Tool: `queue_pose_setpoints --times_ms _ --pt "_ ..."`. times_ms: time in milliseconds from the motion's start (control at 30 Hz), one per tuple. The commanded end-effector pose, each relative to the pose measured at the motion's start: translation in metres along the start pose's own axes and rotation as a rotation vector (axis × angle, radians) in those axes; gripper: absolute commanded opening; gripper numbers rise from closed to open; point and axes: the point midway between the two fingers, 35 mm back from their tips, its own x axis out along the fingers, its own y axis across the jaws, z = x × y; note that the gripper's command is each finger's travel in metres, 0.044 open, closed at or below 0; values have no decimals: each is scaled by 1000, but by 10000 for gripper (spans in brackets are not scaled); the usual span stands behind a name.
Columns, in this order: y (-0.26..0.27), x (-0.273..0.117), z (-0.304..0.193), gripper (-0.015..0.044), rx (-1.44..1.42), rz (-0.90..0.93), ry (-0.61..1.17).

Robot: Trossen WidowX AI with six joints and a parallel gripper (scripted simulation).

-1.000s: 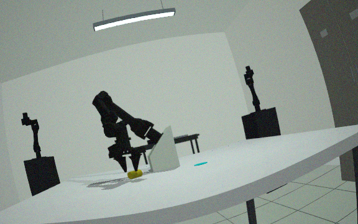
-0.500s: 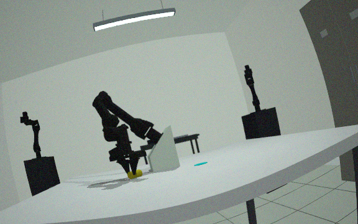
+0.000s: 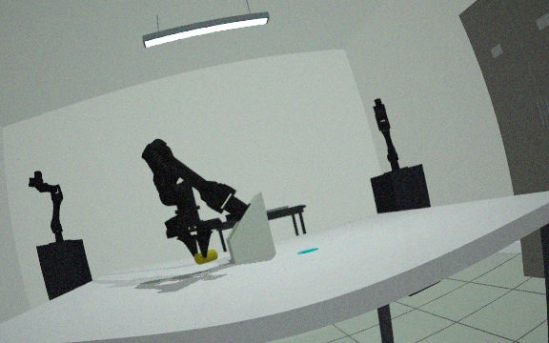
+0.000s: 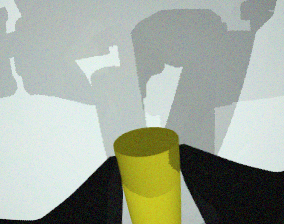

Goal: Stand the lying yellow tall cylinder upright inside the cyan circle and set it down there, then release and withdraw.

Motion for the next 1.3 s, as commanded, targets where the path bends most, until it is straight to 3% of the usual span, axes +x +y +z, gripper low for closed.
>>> queue_pose_setpoints --times_ms 0,767,1267 --pt "0 -11 2 105 6 -1 -2" --pt "-3 -77 -2 105 -5 -9 -14" --pt "22 -83 -6 105 -150 6 -16"
